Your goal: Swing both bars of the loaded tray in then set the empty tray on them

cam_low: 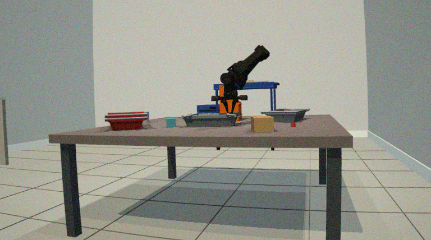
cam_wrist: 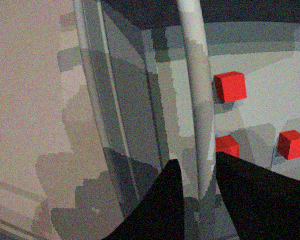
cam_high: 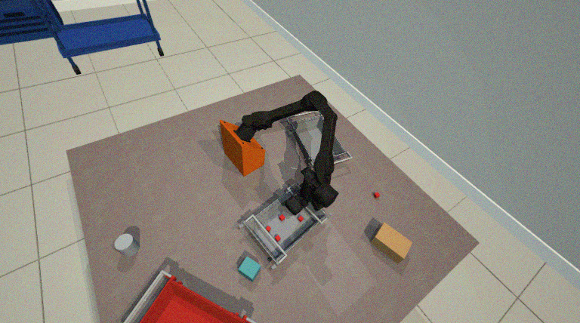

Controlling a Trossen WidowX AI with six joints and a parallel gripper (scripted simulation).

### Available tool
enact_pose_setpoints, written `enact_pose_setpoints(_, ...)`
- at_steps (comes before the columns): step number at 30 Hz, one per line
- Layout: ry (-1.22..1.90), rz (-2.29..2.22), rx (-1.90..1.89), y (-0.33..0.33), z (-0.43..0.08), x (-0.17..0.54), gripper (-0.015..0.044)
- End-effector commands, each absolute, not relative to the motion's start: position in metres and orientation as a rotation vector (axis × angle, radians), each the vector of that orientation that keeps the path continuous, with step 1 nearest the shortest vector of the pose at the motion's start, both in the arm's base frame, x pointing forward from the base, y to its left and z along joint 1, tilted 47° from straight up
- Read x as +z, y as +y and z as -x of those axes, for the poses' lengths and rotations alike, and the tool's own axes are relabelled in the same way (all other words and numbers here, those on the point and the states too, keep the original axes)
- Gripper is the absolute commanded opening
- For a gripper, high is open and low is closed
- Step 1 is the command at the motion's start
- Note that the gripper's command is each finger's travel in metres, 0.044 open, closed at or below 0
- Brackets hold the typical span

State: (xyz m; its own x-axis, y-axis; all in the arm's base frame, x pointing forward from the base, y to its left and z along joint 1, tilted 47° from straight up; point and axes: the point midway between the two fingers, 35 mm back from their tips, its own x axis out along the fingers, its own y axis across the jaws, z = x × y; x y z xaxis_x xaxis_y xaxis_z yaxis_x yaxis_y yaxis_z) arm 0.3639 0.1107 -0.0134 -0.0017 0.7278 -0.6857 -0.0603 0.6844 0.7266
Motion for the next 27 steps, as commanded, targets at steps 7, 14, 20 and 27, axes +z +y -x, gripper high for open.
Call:
enact_pose_setpoints(7,1.44,-0.592,0.685,0.085,-0.366,0.017,0.0083)
enact_pose_setpoints(14,1.447,-0.598,0.675,0.087,-0.366,0.009,0.0083)
enact_pose_setpoints(20,1.447,-0.598,0.675,0.087,-0.366,0.009,0.0083)
enact_pose_setpoints(27,1.447,-0.598,0.675,0.087,-0.366,0.009,0.0083)
